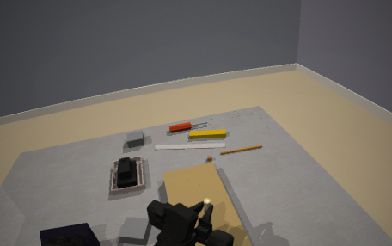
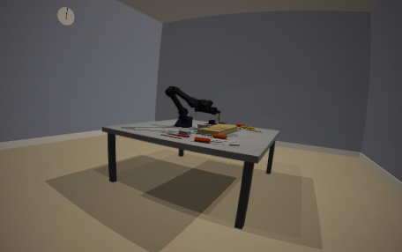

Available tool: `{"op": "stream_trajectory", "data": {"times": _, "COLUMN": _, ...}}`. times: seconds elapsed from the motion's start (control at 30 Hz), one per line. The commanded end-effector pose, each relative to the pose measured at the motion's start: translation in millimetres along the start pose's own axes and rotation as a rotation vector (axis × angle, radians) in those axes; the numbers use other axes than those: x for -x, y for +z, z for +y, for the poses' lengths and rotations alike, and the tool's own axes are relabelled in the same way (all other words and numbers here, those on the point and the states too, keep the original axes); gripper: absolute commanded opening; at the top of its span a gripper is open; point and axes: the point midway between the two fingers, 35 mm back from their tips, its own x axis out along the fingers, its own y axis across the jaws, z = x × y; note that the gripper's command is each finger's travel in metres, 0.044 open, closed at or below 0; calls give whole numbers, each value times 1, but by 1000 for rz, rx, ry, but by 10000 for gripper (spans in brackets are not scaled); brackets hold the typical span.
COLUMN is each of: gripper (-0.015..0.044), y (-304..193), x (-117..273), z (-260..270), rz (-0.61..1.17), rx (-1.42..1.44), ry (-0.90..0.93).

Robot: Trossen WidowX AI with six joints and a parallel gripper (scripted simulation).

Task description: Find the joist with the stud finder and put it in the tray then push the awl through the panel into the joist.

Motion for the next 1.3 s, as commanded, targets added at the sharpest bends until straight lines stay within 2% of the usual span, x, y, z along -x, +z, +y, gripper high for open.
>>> {"op": "stream_trajectory", "data": {"times": 0.0, "gripper": 0, "y": -3, "x": -1, "z": 1, "rz": -9, "rx": 6, "ry": 6}}
{"op": "stream_trajectory", "data": {"times": 1.27, "gripper": 0, "y": -42, "x": -4, "z": 0, "rz": -6, "rx": 5, "ry": 0}}
